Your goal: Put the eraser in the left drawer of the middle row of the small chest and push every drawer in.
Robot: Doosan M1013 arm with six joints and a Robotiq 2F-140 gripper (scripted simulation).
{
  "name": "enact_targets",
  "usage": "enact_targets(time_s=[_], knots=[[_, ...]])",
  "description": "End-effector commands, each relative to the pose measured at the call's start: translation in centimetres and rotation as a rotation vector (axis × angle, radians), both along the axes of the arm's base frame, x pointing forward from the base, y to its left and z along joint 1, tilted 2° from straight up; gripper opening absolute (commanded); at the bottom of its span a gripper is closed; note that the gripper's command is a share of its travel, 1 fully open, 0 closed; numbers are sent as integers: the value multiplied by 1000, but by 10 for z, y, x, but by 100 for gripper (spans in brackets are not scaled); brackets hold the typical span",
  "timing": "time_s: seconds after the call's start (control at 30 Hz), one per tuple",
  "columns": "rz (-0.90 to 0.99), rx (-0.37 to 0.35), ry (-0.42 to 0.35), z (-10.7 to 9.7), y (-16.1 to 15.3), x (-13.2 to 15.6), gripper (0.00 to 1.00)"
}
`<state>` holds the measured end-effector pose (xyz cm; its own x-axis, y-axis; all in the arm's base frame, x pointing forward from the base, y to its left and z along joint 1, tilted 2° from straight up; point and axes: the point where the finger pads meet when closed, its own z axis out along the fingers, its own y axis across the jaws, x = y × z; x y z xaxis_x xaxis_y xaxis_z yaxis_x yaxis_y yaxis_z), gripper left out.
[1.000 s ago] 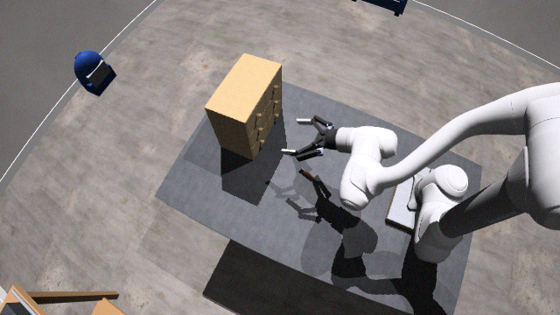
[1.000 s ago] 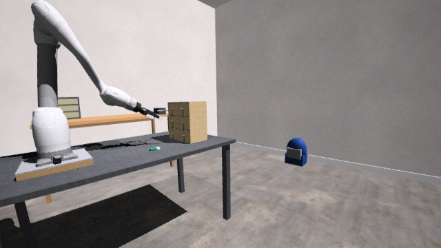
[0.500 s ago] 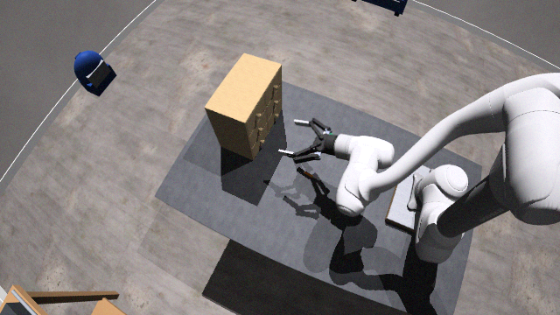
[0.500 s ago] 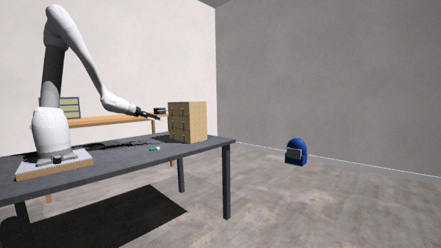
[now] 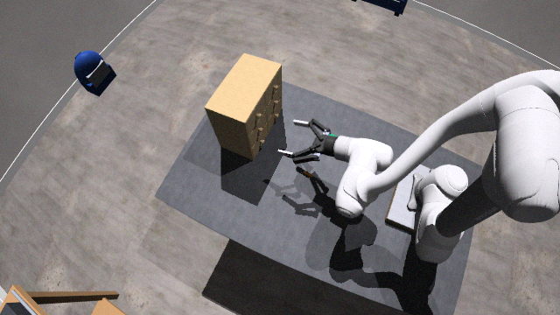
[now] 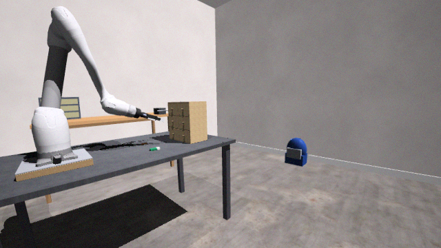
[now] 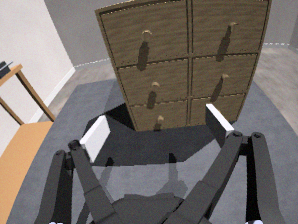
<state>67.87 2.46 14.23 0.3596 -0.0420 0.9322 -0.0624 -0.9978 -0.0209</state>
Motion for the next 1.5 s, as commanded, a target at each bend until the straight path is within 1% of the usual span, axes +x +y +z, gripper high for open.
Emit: enact_targets(time_s=[0.0, 0.17, 0.2, 1.1, 1.27, 1.47], knots=[[0, 0, -2, 0, 0, 0, 100], [0, 0, -3, 0, 0, 0, 100], [0, 0, -3, 0, 0, 0, 20], [0, 0, -3, -1, 0, 2, 20], [0, 0, -3, -4, -1, 11, 20], [0, 0, -3, -9, -2, 28, 20]])
